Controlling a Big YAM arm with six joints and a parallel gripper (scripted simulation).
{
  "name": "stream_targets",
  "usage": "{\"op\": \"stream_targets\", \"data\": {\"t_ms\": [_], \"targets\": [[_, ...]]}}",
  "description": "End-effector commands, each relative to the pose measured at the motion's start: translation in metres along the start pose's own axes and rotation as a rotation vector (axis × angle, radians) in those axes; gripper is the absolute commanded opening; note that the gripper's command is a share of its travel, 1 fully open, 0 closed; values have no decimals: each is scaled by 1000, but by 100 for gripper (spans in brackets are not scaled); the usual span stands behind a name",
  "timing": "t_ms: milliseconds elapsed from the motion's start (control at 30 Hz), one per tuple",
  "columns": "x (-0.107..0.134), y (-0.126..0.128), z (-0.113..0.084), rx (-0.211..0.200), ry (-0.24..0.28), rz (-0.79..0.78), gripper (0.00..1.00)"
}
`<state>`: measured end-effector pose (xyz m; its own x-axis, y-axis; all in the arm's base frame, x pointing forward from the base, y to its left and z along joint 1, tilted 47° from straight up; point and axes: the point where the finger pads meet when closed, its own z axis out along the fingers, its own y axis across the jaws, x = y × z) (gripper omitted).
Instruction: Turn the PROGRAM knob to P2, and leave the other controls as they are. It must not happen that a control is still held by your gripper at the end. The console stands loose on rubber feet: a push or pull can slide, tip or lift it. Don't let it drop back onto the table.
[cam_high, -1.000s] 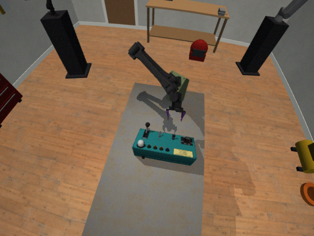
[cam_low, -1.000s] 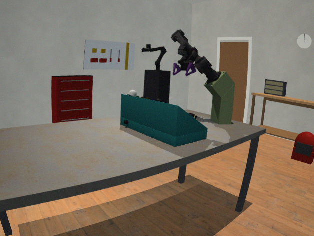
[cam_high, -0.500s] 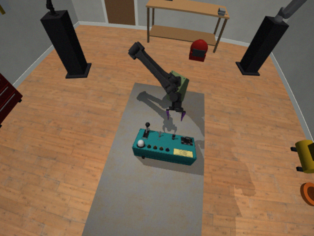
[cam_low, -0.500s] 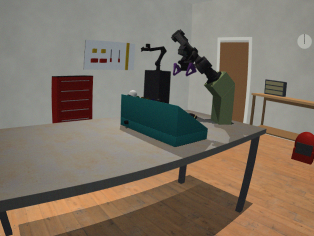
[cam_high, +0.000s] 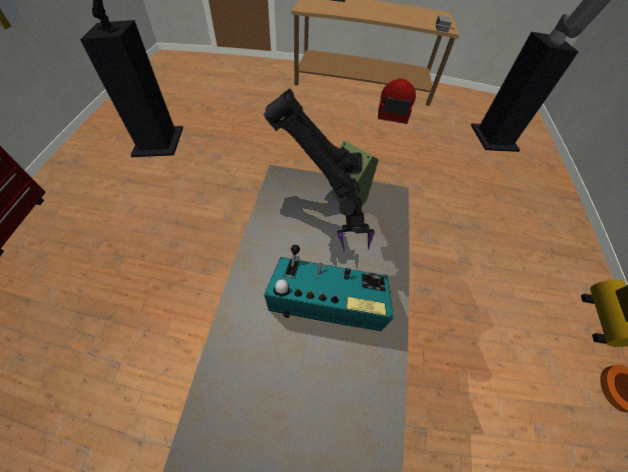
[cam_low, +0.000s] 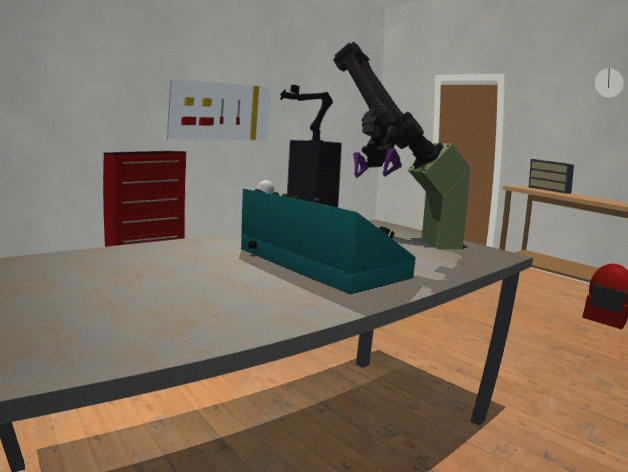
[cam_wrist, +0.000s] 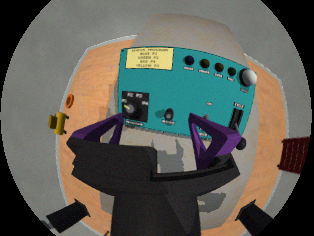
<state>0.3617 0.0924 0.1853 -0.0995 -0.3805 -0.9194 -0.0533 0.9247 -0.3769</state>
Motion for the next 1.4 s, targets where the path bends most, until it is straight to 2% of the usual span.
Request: {"op": "stream_targets", "data": {"t_ms": [0,100,267,333,467,633,767,833,933,1033,1067,1367], "targets": [[5,-7,9,18,-56,-1,100],[22,-6,14,-19,-81,-3,100],[39,-7,14,-53,-104,-7,100],[54,-8,10,-85,-122,-13,100],[60,-8,7,-99,-129,-15,100],[75,-10,-4,-140,-154,-24,100],[71,-11,1,-139,-174,-25,100],[69,-5,0,-156,-181,-26,100],[61,-9,-1,-145,-203,-24,100],[62,-9,-1,-145,-202,-24,100],[67,-6,0,-154,-181,-24,100],[67,-6,0,-155,-179,-24,100]]}}
